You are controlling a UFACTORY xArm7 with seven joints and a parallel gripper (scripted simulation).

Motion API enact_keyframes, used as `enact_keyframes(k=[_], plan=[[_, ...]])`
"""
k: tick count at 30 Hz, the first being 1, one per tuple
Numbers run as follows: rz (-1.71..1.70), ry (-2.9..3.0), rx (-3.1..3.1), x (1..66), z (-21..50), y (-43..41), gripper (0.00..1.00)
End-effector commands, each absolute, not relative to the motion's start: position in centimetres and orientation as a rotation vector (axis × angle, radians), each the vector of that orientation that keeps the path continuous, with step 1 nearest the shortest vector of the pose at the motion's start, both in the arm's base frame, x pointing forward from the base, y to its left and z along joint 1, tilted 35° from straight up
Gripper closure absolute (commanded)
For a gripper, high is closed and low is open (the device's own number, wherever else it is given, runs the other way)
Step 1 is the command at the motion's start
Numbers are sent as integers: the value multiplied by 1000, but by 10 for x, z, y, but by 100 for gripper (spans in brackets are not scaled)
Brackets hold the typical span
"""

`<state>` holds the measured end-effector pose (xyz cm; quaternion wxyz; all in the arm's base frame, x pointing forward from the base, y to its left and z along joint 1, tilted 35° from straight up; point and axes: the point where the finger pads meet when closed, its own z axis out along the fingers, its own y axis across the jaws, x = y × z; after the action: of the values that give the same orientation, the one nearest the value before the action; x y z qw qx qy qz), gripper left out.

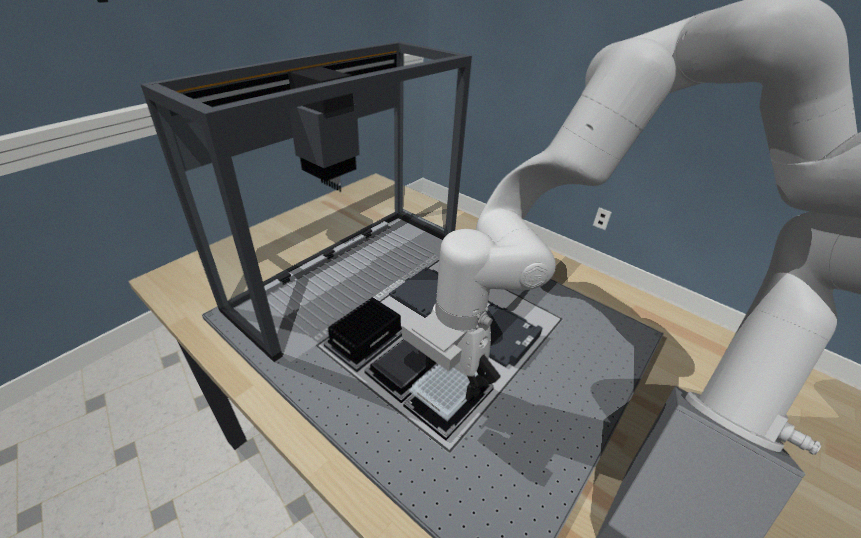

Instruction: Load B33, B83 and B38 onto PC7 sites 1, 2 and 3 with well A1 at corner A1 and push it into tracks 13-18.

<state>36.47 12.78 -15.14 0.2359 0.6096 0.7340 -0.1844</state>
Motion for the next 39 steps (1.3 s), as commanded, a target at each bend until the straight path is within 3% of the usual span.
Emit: enact_keyframes(k=[1, 39], plan=[[-501, 2015, 1672, 365, -147, 133, 100], [-501, 2015, 1672, 358, -101, 163, 100]])
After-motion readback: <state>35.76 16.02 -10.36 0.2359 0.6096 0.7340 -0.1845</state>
